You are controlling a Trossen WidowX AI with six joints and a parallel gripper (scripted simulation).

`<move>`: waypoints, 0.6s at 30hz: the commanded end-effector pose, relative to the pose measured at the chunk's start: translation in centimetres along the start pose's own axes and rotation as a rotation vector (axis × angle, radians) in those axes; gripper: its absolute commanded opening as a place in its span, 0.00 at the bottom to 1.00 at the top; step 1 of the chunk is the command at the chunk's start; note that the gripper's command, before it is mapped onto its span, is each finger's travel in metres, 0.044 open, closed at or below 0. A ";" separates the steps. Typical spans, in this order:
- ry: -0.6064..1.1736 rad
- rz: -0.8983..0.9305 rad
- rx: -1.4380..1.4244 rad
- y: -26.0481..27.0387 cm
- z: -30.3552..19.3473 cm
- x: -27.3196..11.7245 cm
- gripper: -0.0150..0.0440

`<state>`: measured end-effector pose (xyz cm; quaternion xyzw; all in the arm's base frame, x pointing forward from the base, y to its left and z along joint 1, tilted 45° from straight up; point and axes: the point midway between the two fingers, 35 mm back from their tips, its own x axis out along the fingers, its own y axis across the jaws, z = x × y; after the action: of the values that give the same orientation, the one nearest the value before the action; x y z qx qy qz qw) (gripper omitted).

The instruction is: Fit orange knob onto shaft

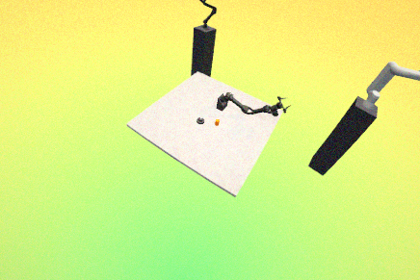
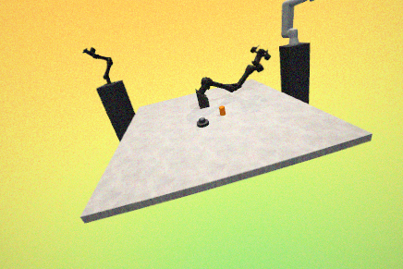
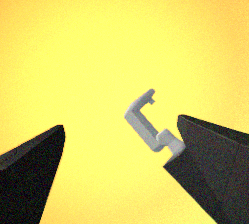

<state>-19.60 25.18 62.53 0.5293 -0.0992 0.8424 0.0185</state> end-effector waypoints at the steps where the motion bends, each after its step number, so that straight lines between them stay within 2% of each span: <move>1: 0.000 0.000 0.000 0.0 0.0 0.0 0.98; 3: -0.024 0.017 -0.001 0.9 0.7 0.3 1.00; 10: -0.262 0.183 0.004 9.4 8.2 2.1 1.00; 18: -0.545 0.371 0.041 18.4 16.9 0.6 1.00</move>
<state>-10.15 7.36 67.42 0.6780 -0.1726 0.7015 -0.1358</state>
